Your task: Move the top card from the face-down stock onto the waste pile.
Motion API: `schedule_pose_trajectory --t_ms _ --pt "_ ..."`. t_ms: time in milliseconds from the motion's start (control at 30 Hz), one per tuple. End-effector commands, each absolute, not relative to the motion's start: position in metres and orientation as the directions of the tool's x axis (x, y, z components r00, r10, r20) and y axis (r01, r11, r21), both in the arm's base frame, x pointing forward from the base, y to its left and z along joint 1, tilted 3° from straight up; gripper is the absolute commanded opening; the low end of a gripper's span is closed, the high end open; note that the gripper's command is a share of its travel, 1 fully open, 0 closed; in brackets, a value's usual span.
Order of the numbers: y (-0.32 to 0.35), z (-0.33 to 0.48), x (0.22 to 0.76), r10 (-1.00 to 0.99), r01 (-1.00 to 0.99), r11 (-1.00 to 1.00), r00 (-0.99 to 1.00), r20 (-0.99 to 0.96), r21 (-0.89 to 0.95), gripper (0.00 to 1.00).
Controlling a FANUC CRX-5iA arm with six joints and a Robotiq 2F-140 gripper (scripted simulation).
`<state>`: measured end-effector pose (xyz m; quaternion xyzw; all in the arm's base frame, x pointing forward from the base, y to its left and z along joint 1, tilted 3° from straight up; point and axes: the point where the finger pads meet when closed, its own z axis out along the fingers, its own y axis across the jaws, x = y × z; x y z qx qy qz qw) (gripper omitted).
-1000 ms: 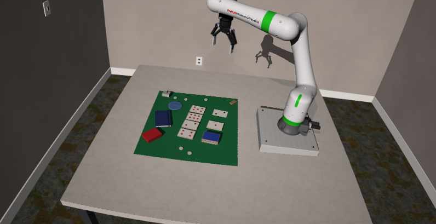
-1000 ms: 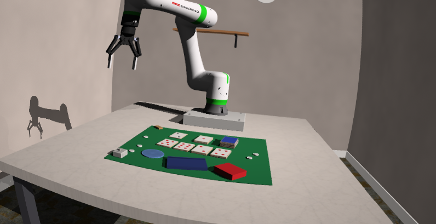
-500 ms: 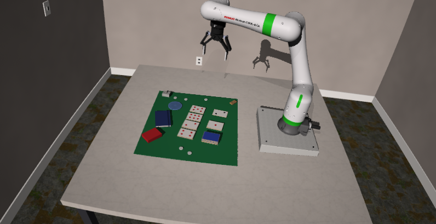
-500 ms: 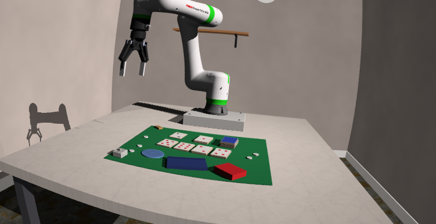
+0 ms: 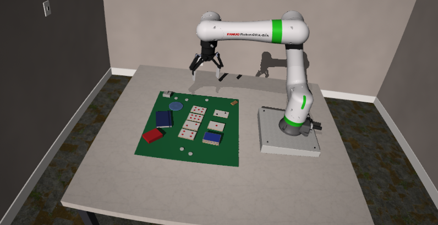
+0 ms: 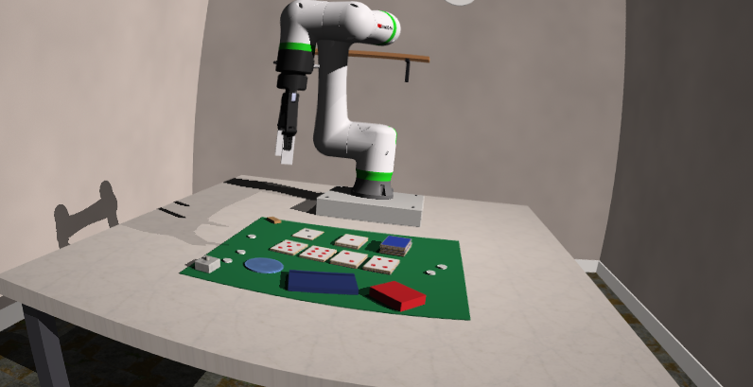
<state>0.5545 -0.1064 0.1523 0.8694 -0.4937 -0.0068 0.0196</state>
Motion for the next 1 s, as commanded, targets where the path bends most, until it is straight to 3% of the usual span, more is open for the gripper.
schedule_pose_trajectory --t_ms 0,267,367,433,633,967 --pt "-0.040 0.132 0.548 -0.694 -0.693 -0.720 0.720 -0.004 0.029 1.00" --pt "0.051 0.101 0.522 -0.496 -0.495 -0.868 0.868 -0.022 0.023 1.00" --pt "0.083 0.088 0.502 -0.307 -0.307 -0.952 0.951 -0.036 0.015 1.00" --pt "0.106 0.080 0.493 -0.307 -0.307 -0.952 0.951 -0.036 0.015 1.00" --pt "0.165 0.054 0.447 -0.041 -0.041 -0.999 0.998 -0.051 0.001 1.00" --pt "0.175 0.050 0.439 -0.020 -0.020 -1.000 0.998 -0.052 0.000 1.00"
